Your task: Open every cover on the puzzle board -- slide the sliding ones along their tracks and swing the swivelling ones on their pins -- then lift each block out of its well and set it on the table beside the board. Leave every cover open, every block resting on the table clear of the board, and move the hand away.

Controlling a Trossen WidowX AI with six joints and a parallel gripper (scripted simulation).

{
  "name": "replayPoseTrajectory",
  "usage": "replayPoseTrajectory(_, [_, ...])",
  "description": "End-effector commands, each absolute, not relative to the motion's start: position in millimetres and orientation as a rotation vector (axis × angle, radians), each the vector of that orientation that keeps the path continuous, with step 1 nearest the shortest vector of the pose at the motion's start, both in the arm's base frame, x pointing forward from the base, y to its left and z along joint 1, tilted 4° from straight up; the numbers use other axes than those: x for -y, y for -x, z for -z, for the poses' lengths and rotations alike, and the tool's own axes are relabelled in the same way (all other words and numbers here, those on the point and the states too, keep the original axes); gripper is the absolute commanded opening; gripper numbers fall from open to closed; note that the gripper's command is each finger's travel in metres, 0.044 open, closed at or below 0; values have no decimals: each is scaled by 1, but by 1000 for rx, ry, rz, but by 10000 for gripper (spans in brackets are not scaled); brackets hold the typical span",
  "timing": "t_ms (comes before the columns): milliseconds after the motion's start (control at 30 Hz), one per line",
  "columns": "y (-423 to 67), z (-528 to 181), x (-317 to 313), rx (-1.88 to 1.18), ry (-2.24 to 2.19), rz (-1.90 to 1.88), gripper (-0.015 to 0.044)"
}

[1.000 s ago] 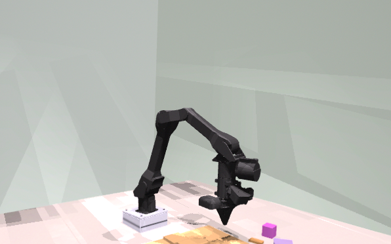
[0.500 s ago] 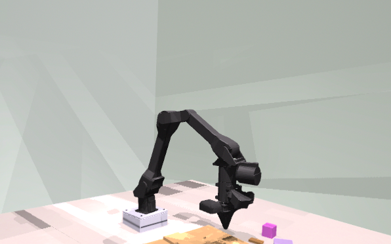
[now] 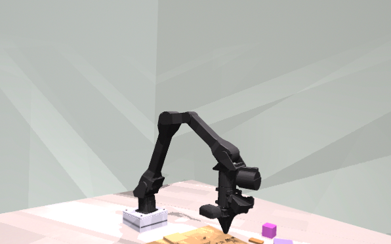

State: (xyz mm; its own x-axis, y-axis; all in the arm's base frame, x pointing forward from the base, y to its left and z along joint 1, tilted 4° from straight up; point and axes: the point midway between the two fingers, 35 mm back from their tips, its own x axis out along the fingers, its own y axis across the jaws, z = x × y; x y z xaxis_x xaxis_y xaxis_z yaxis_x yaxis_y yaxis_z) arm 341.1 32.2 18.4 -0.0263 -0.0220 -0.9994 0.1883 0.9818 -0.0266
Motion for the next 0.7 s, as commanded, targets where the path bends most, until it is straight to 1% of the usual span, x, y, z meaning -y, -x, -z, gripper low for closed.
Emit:
replayPoseTrajectory(0, [-338, -12, -32, -1601, -135, 172, 0])
replayPoseTrajectory(667, [-336, 8, -32, -1601, -135, 173, 0])
